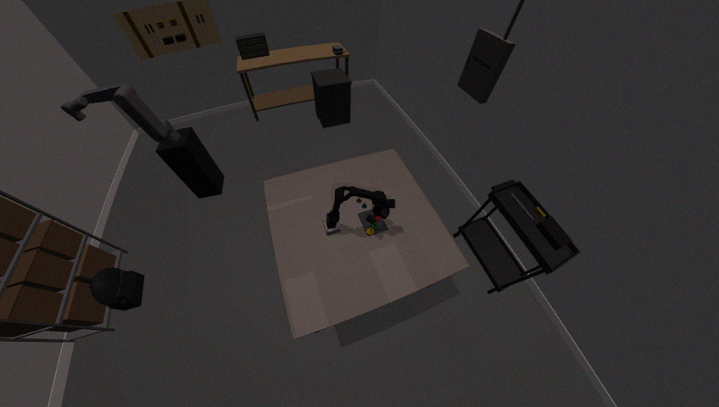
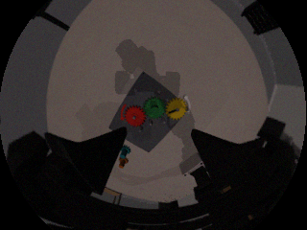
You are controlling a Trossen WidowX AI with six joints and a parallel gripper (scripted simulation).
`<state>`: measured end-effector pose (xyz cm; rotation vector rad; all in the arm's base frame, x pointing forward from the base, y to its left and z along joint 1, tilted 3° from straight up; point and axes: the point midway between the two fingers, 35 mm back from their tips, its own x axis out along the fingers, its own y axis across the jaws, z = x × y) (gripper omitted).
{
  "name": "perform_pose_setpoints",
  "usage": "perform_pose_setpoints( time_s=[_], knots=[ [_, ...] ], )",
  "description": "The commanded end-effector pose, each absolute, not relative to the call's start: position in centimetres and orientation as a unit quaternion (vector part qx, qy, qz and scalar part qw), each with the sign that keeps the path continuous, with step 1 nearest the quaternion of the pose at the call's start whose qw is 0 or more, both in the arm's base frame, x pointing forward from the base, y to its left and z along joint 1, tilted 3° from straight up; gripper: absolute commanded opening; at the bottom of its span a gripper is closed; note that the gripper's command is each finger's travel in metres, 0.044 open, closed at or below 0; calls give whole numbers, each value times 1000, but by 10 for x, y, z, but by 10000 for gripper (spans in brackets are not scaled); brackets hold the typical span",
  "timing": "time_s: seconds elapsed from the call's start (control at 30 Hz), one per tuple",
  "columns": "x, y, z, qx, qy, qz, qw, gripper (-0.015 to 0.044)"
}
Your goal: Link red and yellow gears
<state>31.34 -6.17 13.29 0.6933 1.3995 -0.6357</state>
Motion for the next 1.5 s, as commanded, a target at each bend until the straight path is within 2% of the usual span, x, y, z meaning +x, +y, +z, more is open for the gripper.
perform_pose_setpoints(
  time_s=[0.0, 0.27, 0.57, 0.8, 1.03, 1.13, 1.47],
  knots=[
    [314, -62, 134, 307, 619, -280, 667, 440],
    [316, -52, 135, 307, 619, -280, 666, 440],
    [305, 82, 148, 310, 624, -278, 662, 440],
    [258, 176, 158, 312, 626, -276, 659, 440],
    [183, 248, 168, 314, 628, -273, 657, 440],
    [164, 260, 170, 315, 628, -273, 657, 440],
    [164, 260, 170, 315, 628, -273, 657, 440]
  ],
)
